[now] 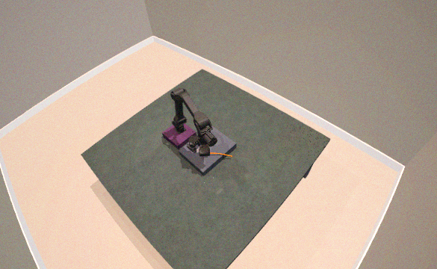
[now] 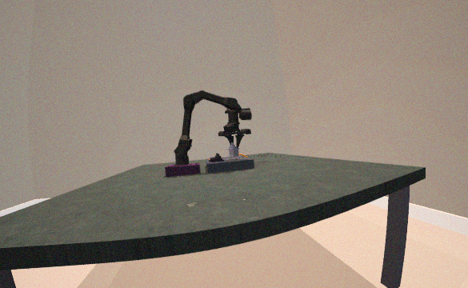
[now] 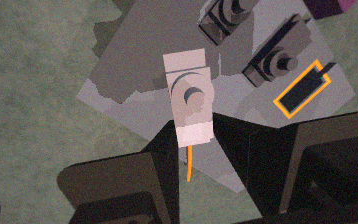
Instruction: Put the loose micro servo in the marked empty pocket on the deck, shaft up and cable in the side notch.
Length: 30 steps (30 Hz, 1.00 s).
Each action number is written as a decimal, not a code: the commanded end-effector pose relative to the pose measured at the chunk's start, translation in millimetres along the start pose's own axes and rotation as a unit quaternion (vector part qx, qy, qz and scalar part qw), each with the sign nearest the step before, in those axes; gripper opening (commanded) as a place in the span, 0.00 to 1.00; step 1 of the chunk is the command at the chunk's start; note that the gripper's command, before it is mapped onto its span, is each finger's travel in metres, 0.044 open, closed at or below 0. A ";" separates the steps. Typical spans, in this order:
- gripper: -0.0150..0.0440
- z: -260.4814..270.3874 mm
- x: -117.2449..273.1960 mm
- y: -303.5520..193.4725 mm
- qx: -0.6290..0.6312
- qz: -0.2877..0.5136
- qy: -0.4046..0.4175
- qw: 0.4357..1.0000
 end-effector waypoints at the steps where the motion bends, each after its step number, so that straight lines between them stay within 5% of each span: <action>1: 0.25 -2.7 11.8 2.8 0.000 0.009 0.007 1.000; 30: 0.25 -43.0 11.2 -3.1 0.000 0.010 0.005 1.000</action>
Point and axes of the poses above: the point midway between the two fingers, 35 mm back from their tips, its own x axis back along the fingers, its own z axis across the jaws, y = z × x, the point moved 8 cm from there along x, back along the fingers, and after that the axes turned 15 degrees about -x, right-handed, at the moved point
